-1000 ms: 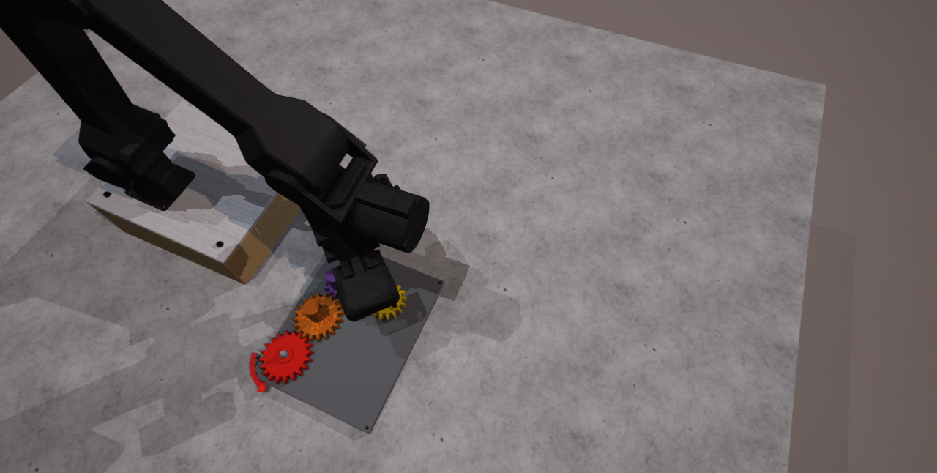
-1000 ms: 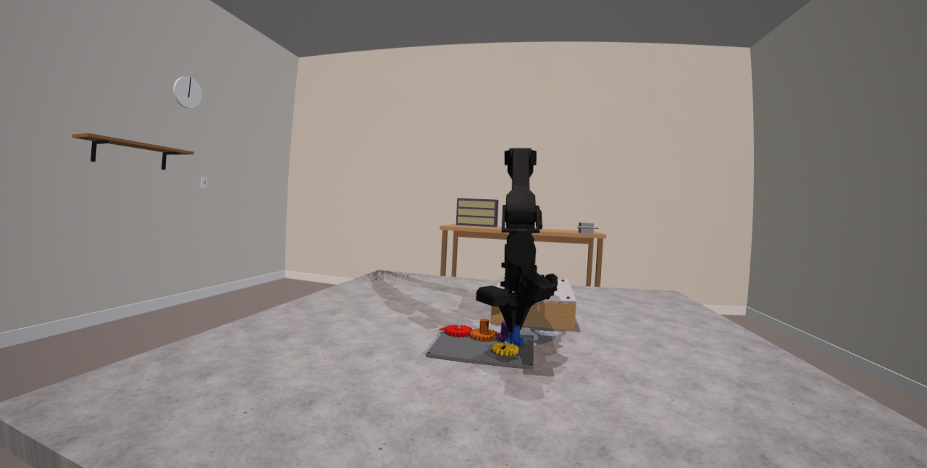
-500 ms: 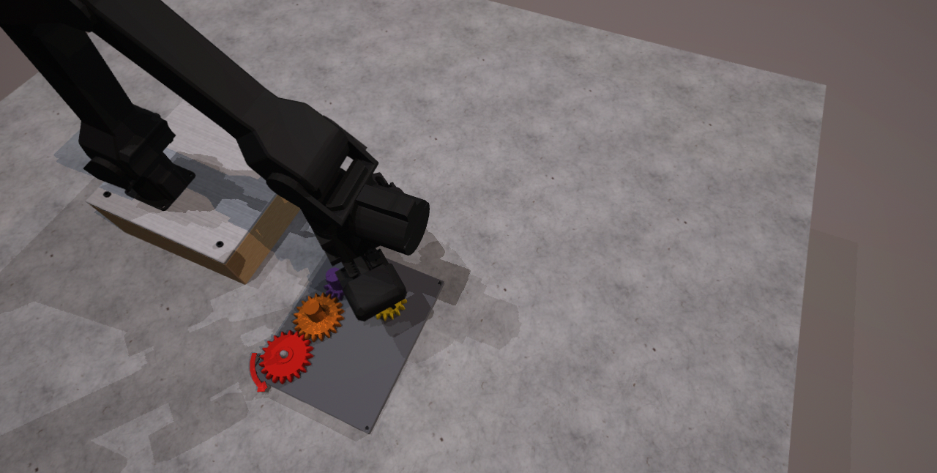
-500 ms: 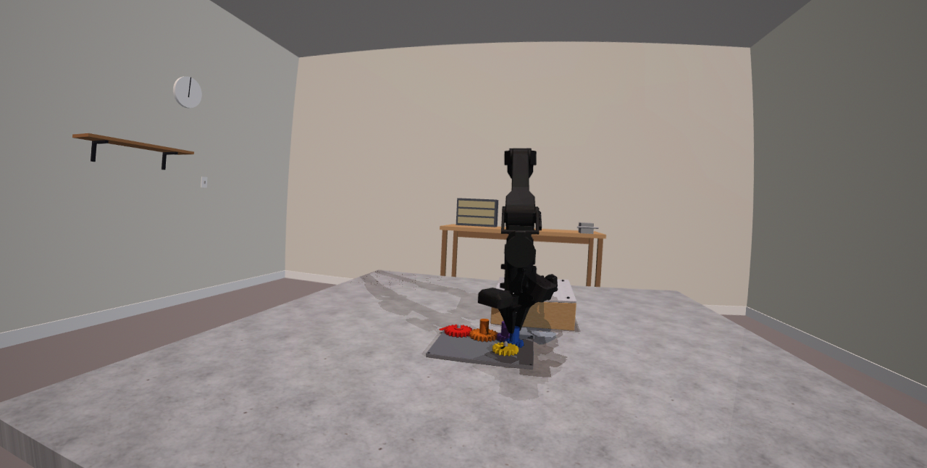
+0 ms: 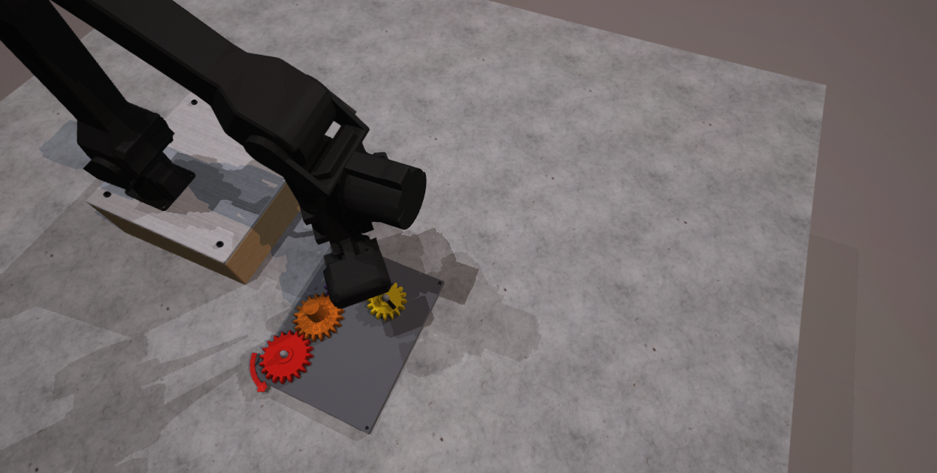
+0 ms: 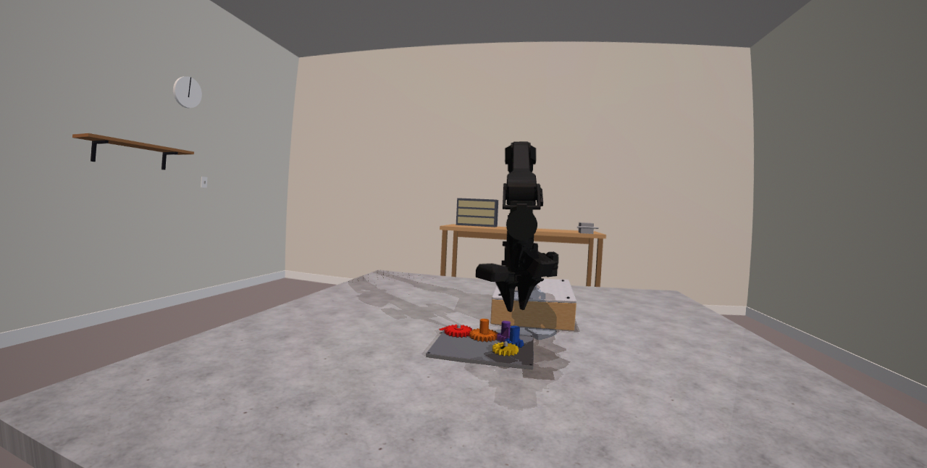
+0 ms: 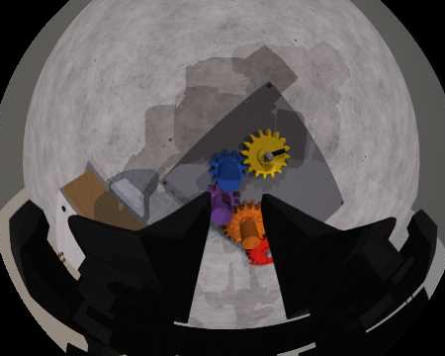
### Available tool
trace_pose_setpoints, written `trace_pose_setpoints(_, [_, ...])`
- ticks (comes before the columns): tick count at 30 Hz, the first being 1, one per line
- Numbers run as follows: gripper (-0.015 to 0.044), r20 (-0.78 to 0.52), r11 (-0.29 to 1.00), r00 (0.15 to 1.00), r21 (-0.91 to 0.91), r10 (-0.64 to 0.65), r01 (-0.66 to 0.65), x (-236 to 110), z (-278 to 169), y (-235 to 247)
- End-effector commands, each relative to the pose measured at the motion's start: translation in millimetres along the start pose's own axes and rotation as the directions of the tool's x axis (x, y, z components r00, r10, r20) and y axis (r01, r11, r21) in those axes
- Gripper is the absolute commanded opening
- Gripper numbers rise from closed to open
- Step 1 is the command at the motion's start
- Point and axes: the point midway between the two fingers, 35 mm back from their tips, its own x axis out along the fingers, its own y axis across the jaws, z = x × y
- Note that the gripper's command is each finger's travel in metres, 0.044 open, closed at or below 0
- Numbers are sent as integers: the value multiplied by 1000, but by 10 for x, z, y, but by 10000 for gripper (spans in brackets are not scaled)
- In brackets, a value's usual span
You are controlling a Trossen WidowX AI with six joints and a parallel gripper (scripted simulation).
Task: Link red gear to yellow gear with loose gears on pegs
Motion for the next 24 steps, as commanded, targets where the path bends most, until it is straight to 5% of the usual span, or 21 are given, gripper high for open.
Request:
trace_pose_setpoints(1, [219, -6, 1000, 1000, -5, 6, -6, -204, -18, 17])
trace_pose_setpoints(10, [440, -6, 1000, 1000, -5, 6, -6, -459, -43, 39])
trace_pose_setpoints(24, [440, -6, 1000, 1000, -5, 6, -6, -459, -43, 39])
